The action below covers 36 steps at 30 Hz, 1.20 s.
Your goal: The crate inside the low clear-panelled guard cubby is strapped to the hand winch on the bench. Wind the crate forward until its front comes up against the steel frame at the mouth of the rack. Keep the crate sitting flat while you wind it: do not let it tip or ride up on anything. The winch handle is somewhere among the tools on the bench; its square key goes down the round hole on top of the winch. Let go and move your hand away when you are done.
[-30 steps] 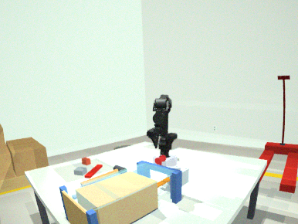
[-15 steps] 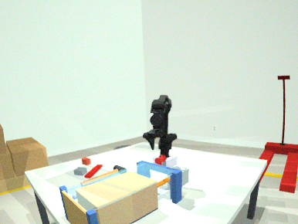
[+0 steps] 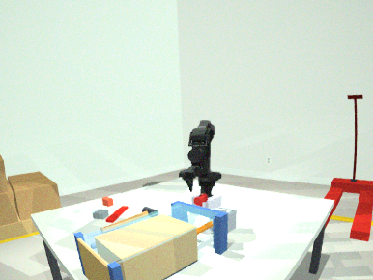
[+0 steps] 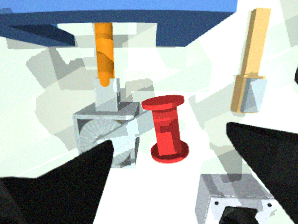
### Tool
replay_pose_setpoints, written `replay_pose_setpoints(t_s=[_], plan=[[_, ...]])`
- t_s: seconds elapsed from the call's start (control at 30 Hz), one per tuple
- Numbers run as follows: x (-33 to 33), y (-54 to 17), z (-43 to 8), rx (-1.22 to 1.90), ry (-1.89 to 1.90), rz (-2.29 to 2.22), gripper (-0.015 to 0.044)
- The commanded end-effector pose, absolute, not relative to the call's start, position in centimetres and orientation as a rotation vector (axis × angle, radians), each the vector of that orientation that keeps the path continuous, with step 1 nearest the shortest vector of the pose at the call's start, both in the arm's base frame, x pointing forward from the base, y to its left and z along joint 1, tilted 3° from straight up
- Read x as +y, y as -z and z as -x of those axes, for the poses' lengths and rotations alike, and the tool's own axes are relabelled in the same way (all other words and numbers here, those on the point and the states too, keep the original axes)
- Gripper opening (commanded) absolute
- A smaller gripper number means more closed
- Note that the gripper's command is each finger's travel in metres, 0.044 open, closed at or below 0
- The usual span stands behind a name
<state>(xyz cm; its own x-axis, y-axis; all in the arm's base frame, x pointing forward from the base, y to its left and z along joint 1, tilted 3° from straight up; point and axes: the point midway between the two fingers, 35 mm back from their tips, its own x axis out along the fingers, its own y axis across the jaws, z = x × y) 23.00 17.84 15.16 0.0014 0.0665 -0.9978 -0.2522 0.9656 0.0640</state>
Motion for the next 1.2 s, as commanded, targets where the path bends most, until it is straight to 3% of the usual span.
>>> replay_pose_setpoints(t_s=[0.0, 1.17], plan=[[17.9, -14.1, -22.8, 1.563, -0.254, 0.150, 0.0440], [18.1, -8.7, -22.5, 1.563, -0.254, 0.150, 0.0440]])
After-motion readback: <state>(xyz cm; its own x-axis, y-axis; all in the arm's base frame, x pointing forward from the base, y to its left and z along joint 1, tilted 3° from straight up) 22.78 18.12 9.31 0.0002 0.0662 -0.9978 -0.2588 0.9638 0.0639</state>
